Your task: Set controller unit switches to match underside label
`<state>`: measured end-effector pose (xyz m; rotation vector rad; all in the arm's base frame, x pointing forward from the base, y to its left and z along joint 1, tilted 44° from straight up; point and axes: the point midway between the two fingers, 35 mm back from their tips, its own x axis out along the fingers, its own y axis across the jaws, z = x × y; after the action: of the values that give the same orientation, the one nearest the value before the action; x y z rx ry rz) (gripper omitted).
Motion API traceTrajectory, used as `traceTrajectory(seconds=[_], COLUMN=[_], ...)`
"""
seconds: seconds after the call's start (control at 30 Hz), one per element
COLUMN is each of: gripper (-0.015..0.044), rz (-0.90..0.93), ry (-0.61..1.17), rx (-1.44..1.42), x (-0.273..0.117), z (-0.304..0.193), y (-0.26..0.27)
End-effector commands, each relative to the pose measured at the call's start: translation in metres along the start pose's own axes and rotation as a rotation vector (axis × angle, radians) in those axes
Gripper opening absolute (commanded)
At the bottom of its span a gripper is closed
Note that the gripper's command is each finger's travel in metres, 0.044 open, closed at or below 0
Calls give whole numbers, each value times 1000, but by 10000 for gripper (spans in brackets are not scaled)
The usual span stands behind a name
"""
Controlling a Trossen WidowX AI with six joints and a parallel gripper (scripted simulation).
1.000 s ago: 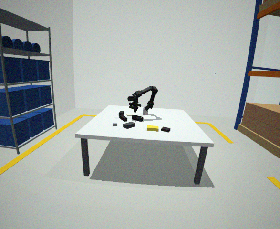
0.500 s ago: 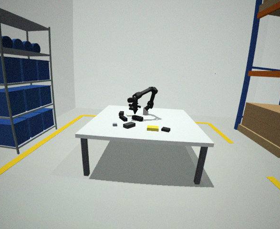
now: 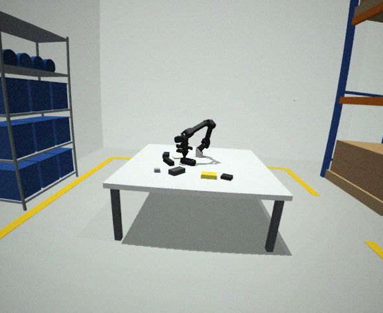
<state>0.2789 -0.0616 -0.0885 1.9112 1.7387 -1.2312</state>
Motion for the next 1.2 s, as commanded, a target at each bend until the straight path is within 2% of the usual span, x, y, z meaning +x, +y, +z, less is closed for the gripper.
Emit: traceTrajectory(seconds=[0.0, 0.3, 0.47, 0.77, 1.17], gripper=[0, 0, 0, 0, 0], rz=[-2, -4, -1, -2, -2], ry=[4, 1, 2, 4, 4], rx=[6, 2, 7, 6, 6], x=[4, 1, -41, -41, -27], z=[0, 0, 0, -20, -20], y=[-1, -1, 0, -1, 0])
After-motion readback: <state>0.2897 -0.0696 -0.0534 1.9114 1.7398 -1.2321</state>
